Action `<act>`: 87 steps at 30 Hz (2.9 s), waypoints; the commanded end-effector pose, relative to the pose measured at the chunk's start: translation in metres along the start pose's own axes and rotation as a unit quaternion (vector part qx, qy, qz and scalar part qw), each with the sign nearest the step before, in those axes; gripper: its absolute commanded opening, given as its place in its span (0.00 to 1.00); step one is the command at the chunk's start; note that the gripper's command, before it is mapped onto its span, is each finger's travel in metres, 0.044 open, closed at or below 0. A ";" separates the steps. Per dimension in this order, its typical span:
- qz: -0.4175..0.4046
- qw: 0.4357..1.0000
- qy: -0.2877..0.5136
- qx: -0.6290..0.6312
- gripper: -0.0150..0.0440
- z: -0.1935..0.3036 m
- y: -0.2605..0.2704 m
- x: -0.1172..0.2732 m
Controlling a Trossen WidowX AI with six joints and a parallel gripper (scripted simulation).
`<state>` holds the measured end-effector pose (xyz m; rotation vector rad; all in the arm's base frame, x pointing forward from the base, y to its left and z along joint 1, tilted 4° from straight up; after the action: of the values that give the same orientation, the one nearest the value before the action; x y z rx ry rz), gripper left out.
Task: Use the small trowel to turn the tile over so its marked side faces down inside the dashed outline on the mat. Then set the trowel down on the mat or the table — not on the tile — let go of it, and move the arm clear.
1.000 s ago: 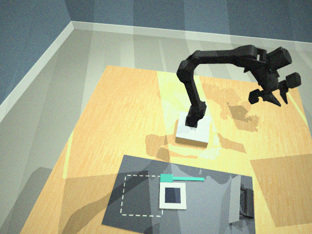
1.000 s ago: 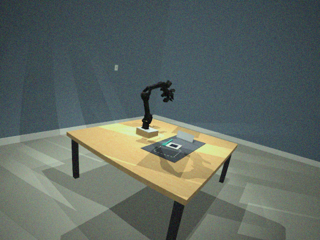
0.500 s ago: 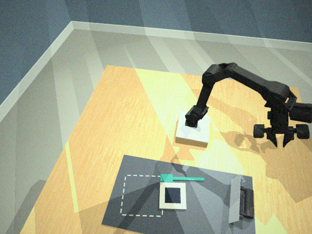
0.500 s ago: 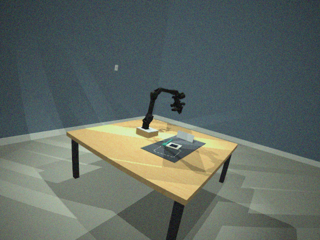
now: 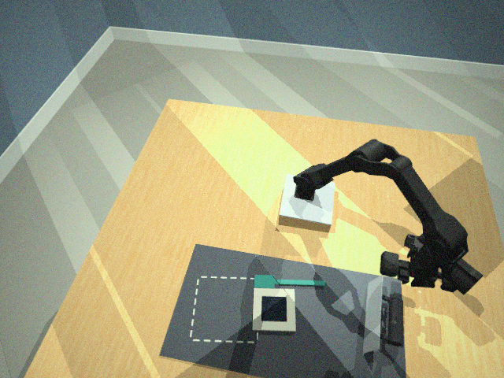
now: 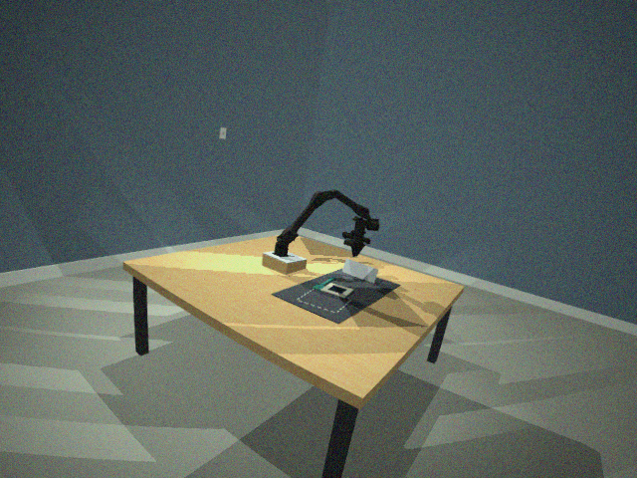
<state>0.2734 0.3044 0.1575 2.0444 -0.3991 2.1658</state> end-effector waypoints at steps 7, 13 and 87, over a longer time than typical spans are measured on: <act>0.002 1.000 -0.004 0.009 0.42 0.004 0.006 -0.005; 0.001 1.000 -0.004 0.009 0.42 0.006 0.014 -0.010; -0.001 1.000 -0.001 0.009 0.42 0.033 0.108 -0.017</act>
<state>0.2746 0.1828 0.1278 2.0581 -0.3772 2.1656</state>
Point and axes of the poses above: the point midway between the two fingers, 35 mm back from their tips, its own x axis back along the fingers, its own y axis across the jaws, z = x × y, the point moved 6 cm from there along x, back along the fingers, and after that the axes turned 12 degrees about -x, right-handed, at the moved point
